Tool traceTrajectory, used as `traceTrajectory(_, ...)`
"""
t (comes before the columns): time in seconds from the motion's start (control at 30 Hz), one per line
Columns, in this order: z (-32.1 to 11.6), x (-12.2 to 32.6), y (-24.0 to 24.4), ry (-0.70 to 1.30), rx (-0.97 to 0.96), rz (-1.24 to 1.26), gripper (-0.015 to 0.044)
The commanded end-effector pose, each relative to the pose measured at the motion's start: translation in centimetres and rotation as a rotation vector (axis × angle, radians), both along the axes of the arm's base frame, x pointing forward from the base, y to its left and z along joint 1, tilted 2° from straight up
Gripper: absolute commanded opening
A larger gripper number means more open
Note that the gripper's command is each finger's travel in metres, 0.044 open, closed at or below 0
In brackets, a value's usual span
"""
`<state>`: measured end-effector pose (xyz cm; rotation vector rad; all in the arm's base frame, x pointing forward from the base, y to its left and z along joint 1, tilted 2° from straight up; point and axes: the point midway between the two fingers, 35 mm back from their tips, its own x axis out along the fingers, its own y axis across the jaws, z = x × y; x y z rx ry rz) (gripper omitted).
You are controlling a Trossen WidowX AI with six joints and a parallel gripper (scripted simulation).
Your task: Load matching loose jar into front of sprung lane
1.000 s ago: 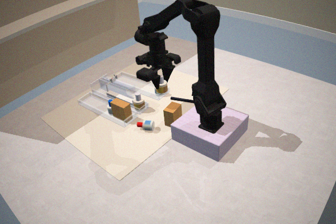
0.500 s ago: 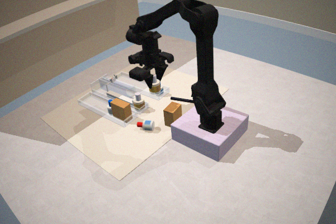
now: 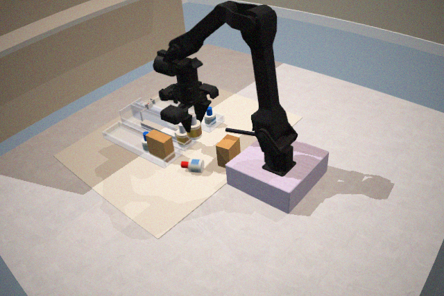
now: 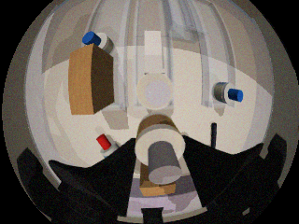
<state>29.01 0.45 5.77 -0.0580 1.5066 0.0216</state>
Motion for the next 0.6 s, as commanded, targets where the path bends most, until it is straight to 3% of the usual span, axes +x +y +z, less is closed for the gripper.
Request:
traceTrajectory(0.0, -1.6, -0.16, 0.02, 0.011, -0.003, -0.002, 0.0)
traceTrajectory(0.57, -1.83, 0.3, 0.03, 0.01, -0.003, -0.002, 0.0)
